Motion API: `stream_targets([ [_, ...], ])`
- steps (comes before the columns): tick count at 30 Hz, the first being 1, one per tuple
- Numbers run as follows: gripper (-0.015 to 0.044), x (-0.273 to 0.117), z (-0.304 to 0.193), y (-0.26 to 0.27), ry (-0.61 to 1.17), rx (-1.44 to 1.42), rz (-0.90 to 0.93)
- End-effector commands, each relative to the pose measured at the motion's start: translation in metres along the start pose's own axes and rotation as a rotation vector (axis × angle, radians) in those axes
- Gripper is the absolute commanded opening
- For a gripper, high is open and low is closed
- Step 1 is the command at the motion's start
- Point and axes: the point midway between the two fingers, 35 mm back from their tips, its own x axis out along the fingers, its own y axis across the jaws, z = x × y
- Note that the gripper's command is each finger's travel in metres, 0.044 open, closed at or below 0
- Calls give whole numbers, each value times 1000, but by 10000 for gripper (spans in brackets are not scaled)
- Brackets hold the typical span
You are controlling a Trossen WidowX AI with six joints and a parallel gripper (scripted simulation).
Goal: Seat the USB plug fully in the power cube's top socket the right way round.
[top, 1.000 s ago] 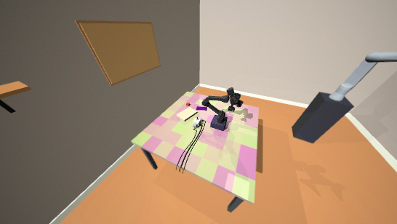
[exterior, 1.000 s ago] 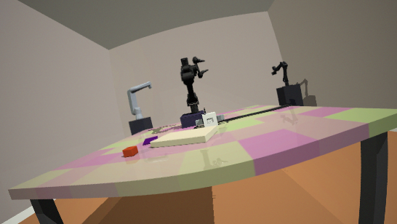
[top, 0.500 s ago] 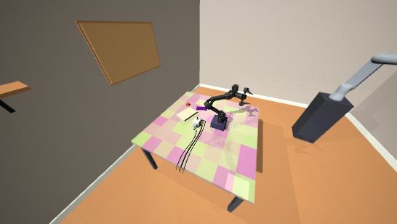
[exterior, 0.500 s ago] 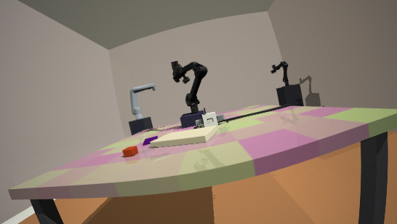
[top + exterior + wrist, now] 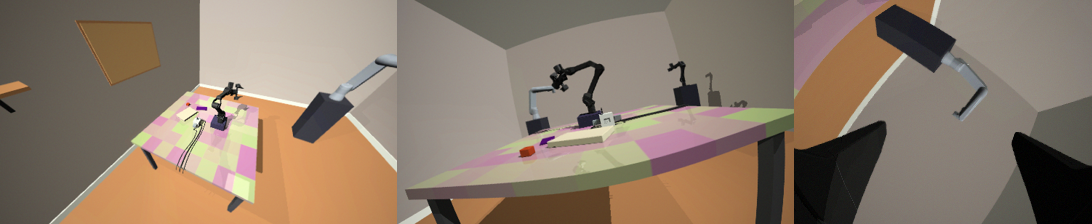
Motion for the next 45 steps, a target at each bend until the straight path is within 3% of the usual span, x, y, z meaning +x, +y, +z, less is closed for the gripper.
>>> stream_targets([
  [1, 440, -25, 75, -7, -271, -84, -20],
  [12, 440, -148, 212, 17, -851, -354, -32],
  [22, 440, -293, 258, 84, -1280, -684, -5],
  [28, 440, -375, 246, 140, -1478, -925, 19],
  [35, 440, -450, 196, 213, -1633, -1253, 43],
  [42, 440, -490, 118, 285, -1682, -1628, 44],
  [45, 440, -492, 108, 292, -1680, -1677, 42],
])
